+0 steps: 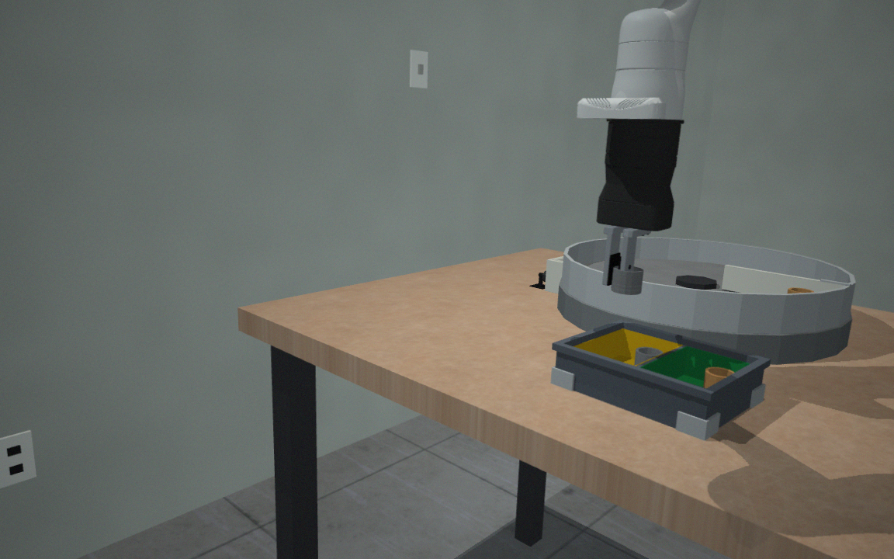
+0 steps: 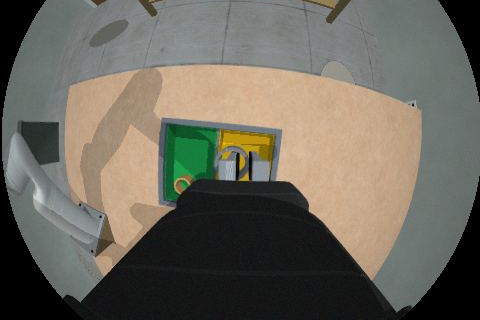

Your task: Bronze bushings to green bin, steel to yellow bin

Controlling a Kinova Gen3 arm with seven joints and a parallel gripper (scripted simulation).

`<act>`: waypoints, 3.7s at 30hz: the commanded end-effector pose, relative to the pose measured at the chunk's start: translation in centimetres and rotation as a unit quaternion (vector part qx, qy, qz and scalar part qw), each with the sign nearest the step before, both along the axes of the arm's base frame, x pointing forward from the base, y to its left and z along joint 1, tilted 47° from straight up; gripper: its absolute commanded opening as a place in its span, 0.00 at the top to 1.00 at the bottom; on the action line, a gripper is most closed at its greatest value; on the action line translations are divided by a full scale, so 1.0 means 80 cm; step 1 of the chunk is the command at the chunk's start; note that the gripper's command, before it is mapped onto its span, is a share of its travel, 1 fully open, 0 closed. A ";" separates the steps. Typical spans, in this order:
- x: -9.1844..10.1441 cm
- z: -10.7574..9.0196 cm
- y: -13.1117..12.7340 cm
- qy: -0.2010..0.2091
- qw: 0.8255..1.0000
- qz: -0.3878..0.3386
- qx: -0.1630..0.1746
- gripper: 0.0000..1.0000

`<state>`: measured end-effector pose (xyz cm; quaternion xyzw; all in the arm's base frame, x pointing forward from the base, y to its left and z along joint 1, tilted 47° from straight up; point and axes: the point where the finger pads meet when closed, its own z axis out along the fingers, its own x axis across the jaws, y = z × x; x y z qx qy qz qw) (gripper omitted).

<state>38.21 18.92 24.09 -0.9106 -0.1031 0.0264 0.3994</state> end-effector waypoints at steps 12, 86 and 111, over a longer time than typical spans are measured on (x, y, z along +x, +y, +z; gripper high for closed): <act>-0.009 -0.034 0.037 0.003 1.000 0.002 0.000 1.00; -0.019 -0.078 0.085 0.003 1.000 0.002 0.001 1.00; -0.021 -0.089 0.097 0.003 1.000 0.002 0.001 1.00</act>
